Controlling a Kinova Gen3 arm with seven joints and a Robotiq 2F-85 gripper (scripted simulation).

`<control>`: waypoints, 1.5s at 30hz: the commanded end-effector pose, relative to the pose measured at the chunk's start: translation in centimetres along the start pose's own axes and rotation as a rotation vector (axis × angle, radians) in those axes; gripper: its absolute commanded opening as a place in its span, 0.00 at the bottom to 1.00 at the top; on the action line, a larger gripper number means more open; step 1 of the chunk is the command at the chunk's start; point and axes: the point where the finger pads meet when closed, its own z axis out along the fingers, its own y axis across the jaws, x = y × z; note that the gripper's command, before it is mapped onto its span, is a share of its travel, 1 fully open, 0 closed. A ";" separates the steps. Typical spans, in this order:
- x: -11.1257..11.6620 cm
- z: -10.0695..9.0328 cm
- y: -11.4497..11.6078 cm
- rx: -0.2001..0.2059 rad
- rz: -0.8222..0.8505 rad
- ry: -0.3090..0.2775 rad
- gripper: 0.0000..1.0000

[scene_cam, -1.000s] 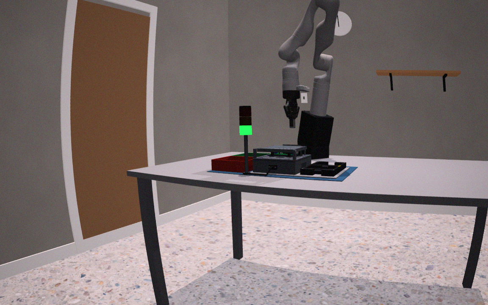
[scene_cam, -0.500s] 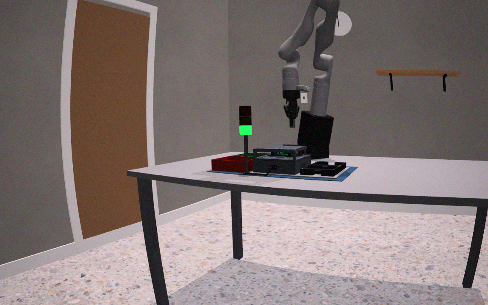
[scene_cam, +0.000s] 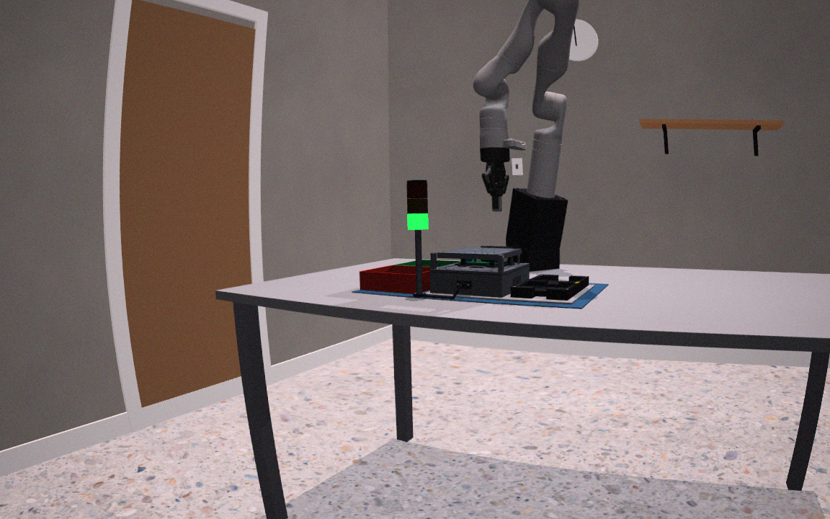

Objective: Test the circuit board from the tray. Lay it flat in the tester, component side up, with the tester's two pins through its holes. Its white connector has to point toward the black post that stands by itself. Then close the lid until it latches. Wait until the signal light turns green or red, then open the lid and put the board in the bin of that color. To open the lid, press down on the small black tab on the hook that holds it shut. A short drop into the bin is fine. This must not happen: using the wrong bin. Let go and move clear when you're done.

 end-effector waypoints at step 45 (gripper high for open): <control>6.6 -0.3 0.7 -0.009 -0.003 0.002 0.00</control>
